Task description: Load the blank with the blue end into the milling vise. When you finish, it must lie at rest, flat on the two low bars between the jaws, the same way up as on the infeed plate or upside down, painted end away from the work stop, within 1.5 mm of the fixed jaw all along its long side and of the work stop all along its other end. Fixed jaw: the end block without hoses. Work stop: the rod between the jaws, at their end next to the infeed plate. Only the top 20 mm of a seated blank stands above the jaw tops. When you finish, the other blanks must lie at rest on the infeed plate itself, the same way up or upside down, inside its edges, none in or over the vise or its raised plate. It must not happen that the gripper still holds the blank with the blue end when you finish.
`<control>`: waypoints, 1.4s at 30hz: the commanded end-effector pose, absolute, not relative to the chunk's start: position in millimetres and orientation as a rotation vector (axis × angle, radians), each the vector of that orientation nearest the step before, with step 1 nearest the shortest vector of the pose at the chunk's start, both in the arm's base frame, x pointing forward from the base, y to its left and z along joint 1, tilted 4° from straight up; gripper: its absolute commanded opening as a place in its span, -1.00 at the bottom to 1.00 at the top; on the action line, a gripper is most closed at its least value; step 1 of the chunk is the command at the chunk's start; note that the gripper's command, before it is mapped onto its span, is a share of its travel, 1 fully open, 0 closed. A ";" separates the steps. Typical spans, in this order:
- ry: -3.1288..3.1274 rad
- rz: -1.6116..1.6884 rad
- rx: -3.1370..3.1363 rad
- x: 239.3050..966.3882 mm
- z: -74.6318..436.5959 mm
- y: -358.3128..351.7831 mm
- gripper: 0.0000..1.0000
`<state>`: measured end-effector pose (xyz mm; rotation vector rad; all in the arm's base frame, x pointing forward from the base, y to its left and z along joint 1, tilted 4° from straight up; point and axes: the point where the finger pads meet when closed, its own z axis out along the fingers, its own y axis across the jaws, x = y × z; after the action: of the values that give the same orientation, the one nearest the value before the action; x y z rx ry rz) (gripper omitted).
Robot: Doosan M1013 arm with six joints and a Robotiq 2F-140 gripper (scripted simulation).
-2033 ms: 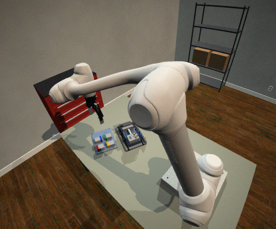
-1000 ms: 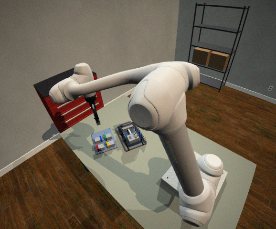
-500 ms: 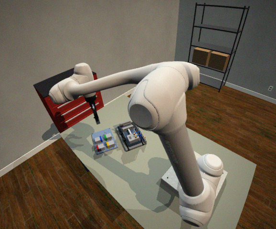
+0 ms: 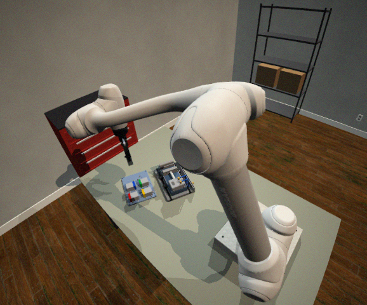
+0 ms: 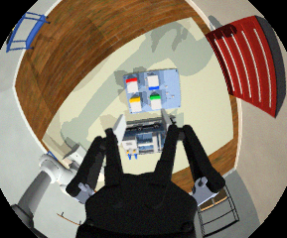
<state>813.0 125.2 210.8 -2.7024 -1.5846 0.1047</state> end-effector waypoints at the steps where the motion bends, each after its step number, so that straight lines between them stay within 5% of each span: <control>1: -1.585 0.104 -2.702 812.9 211.0 125.2 -0.01; 17: -1.585 0.104 -2.702 812.9 211.0 125.2 -0.01; 42: -1.579 0.105 -2.707 832.1 137.6 129.4 -0.01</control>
<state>830.8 129.1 142.4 -2.7066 -1.5786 0.1053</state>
